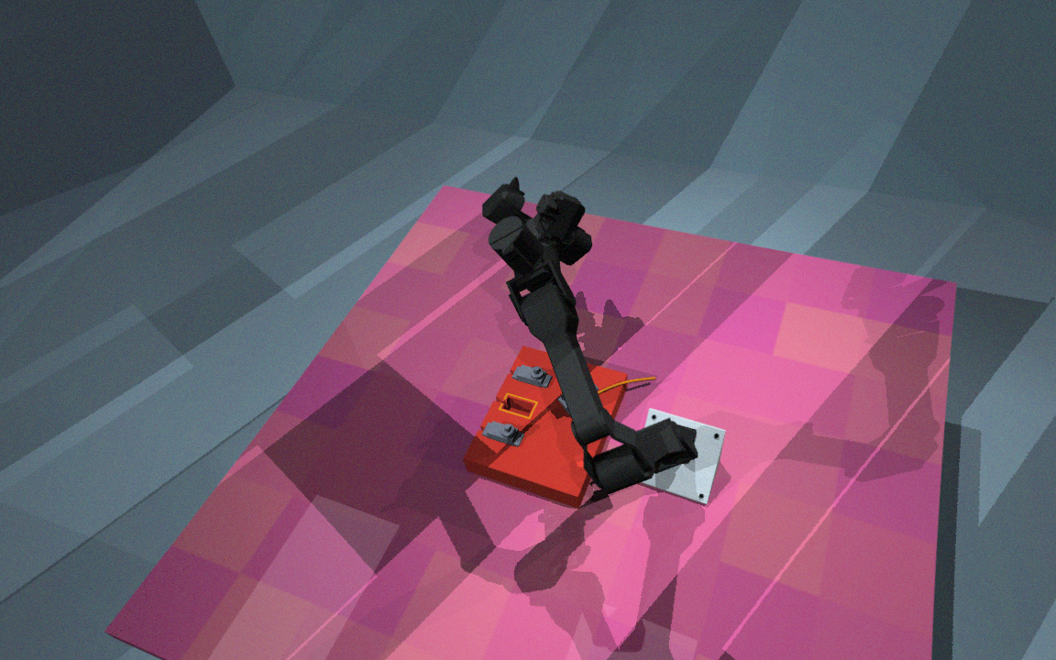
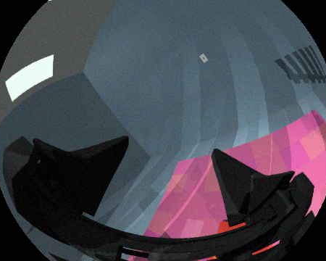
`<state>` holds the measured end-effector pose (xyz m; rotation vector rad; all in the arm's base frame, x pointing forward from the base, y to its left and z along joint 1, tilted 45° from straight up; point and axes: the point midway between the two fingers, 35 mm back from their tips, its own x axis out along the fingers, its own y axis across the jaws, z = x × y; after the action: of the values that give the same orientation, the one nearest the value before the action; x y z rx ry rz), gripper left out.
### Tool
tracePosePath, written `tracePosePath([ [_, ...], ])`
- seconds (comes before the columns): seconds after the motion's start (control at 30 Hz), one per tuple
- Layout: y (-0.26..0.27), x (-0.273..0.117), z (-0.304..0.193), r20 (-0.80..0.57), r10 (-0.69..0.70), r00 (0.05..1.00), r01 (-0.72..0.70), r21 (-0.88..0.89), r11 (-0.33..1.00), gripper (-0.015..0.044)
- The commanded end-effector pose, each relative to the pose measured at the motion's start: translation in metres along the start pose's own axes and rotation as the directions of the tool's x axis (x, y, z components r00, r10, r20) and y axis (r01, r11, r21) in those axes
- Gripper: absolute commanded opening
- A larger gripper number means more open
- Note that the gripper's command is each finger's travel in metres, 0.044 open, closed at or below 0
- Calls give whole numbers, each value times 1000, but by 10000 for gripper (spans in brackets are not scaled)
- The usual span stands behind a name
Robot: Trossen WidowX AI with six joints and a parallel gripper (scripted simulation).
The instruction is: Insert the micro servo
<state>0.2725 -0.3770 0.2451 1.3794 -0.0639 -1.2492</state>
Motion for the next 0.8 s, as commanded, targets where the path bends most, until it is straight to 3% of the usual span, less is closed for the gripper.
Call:
tracePosePath([
  [0.0, -35, 15, -28, -110, -123, 986, 120, -31, 992, 440],
  [0.37, -114, 25, -84, -334, -389, 858, 376, -106, 920, 440],
  [0.77, -191, 4, -136, -528, -614, 587, 612, -207, 763, 440],
])
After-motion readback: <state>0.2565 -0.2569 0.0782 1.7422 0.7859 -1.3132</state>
